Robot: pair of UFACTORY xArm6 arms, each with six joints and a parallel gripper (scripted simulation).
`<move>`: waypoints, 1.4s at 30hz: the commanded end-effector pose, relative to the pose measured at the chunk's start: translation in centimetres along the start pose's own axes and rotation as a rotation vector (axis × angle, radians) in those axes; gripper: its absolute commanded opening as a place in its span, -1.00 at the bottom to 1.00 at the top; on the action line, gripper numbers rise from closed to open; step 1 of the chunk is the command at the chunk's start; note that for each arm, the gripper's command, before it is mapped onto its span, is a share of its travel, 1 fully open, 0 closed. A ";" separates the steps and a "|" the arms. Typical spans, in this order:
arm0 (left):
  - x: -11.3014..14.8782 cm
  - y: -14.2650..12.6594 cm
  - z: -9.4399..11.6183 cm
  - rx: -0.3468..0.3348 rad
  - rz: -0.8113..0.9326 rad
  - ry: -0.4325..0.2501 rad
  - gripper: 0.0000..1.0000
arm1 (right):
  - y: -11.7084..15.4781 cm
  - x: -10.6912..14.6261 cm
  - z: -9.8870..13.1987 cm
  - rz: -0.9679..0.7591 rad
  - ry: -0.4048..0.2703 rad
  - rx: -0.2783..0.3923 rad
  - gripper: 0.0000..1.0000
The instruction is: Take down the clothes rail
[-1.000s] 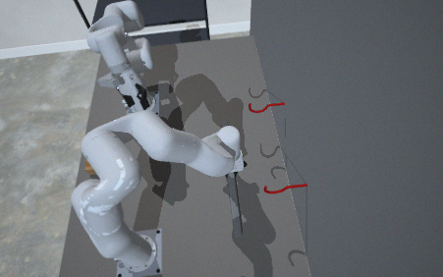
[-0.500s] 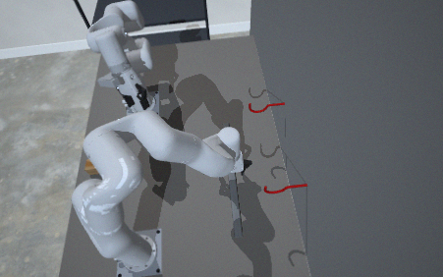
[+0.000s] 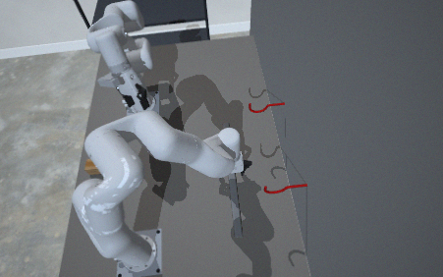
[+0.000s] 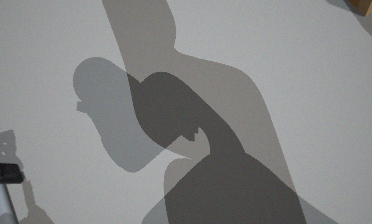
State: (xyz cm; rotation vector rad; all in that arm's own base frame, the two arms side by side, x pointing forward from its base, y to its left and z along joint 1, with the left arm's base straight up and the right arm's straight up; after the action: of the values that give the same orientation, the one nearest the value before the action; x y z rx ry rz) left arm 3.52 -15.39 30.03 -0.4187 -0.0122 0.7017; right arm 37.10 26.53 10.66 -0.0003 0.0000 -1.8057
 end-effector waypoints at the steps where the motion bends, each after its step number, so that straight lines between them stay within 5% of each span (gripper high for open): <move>1: 0.0 0.0 0.1 -0.001 0.000 0.001 1.00 | 0.0 -0.1 0.1 0.000 0.002 0.002 1.00; 23: 0.0 0.0 0.1 -0.001 0.000 0.001 1.00 | 0.0 -0.1 0.1 0.000 0.002 0.002 1.00; 42: 0.0 0.0 0.1 -0.001 0.000 0.001 1.00 | 0.0 -0.1 2.9 0.000 0.002 0.002 1.00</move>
State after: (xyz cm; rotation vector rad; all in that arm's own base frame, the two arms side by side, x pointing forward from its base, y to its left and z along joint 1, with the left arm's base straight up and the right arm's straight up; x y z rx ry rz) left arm 3.52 -15.39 30.03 -0.4187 -0.0122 0.7017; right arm 37.11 26.54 12.75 0.0000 0.0000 -1.8056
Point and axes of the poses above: on each arm, the point where the finger pads meet when closed, its own z axis back along the fingers, its own y axis across the jaws, x = y × z, the point moved 9 cm from there along z, back along the fingers, and after that the axes turned 12 degrees about -z, right-handed, at the moved point
